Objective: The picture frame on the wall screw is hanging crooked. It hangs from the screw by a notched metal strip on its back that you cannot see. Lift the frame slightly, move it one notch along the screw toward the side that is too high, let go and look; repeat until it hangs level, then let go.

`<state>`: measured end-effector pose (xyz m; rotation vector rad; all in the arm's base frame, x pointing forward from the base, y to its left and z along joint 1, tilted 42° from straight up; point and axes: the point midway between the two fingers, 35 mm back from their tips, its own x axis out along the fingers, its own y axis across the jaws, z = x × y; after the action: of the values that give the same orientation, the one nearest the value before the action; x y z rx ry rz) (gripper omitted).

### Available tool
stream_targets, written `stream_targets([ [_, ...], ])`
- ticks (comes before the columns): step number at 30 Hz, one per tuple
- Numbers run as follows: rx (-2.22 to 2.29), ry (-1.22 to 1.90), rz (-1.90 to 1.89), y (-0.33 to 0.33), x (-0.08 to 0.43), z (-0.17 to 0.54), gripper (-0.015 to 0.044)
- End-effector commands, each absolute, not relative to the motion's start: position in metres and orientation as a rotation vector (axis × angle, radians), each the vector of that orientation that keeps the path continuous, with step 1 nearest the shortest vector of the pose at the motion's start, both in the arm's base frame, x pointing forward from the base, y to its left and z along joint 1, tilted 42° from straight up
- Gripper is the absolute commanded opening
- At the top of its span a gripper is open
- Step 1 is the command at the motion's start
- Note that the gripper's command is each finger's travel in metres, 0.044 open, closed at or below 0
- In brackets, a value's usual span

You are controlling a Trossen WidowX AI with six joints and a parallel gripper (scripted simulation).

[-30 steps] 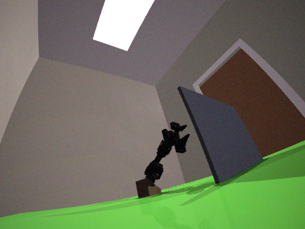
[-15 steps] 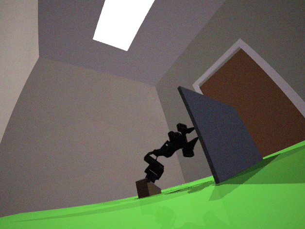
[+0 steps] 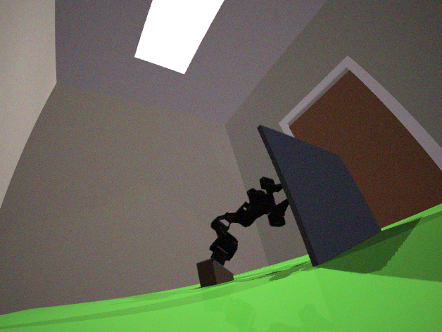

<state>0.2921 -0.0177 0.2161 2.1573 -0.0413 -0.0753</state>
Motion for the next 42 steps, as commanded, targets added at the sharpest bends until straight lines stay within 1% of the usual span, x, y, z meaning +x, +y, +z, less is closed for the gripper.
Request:
stream_targets([
  [1,2.161,-0.047,-0.073,-0.019,0.313,0.22,0.026],
  [8,2.161,-0.048,-0.071,-0.022,0.358,0.213,0.026],
  [27,2.161,-0.048,-0.07,-0.022,0.361,0.213,0.026],
  [42,2.161,-0.049,-0.069,-0.024,0.383,0.213,0.026],
])
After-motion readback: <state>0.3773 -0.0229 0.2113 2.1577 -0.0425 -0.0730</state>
